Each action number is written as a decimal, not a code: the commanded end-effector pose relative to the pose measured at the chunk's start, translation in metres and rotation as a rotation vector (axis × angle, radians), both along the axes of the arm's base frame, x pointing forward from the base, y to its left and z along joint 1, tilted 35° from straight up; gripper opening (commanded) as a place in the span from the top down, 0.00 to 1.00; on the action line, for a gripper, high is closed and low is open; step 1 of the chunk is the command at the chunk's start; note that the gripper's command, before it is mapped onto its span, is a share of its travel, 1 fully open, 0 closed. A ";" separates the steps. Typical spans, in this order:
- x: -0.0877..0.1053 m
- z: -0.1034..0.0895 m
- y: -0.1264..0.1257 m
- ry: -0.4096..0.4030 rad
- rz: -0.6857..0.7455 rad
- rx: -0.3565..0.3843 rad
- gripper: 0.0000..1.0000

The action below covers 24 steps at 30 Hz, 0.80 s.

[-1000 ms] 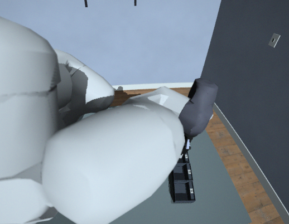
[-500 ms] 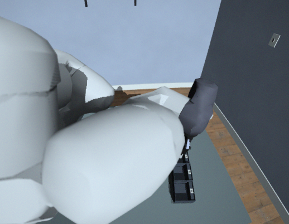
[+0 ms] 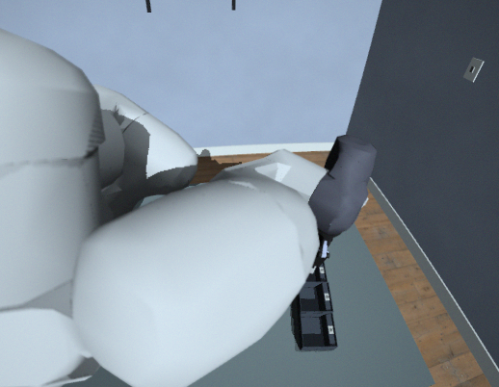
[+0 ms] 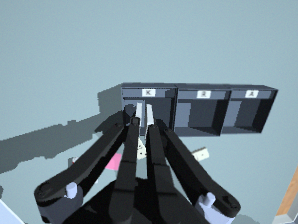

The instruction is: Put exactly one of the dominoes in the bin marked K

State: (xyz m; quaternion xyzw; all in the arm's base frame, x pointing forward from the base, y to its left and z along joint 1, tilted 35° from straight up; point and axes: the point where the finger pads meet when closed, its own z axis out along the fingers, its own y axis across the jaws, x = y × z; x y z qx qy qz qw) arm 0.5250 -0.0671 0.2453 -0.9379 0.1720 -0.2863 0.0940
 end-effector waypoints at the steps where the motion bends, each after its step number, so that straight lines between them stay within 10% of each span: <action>1: 0.002 0.001 0.000 -0.005 -0.003 0.003 0.95; 24: -0.011 0.020 -0.002 -0.005 -0.003 0.003 0.95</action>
